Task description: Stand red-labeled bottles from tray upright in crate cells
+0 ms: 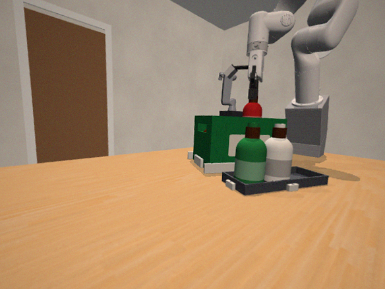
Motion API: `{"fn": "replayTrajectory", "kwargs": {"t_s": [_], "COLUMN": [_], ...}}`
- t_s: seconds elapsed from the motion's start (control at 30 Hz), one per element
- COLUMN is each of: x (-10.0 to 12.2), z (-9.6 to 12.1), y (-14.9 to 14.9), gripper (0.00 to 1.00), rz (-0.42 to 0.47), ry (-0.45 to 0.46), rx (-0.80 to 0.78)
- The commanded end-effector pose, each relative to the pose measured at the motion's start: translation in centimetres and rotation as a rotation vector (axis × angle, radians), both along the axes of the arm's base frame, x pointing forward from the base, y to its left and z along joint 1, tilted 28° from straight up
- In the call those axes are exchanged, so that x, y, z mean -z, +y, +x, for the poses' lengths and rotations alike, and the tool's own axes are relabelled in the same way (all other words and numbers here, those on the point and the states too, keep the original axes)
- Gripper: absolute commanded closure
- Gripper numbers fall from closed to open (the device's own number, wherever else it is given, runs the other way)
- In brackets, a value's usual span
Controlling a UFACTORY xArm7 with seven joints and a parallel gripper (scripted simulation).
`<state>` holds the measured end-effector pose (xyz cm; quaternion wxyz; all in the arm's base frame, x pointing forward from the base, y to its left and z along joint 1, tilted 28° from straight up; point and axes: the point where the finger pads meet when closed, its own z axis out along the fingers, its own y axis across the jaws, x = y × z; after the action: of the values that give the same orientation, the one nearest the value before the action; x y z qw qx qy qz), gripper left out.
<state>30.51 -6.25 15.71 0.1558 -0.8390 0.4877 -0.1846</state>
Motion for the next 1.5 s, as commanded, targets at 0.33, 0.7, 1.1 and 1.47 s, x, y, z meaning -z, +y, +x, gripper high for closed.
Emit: {"fn": "replayTrajectory", "kwargs": {"t_s": [0.33, 0.7, 1.1, 1.47], "x": [0.46, 0.48, 0.50, 0.90], "z": [0.47, 0.48, 0.49, 0.70], "y": [0.00, 0.00, 0.00, 0.04], "gripper": [1.00, 1.00, 1.00, 1.00], "rz": [-0.001, -0.001, -0.001, -0.001], "ry": [-0.004, -0.004, -0.004, -0.004], "rx": [0.001, 0.001, 0.001, 0.001]}}
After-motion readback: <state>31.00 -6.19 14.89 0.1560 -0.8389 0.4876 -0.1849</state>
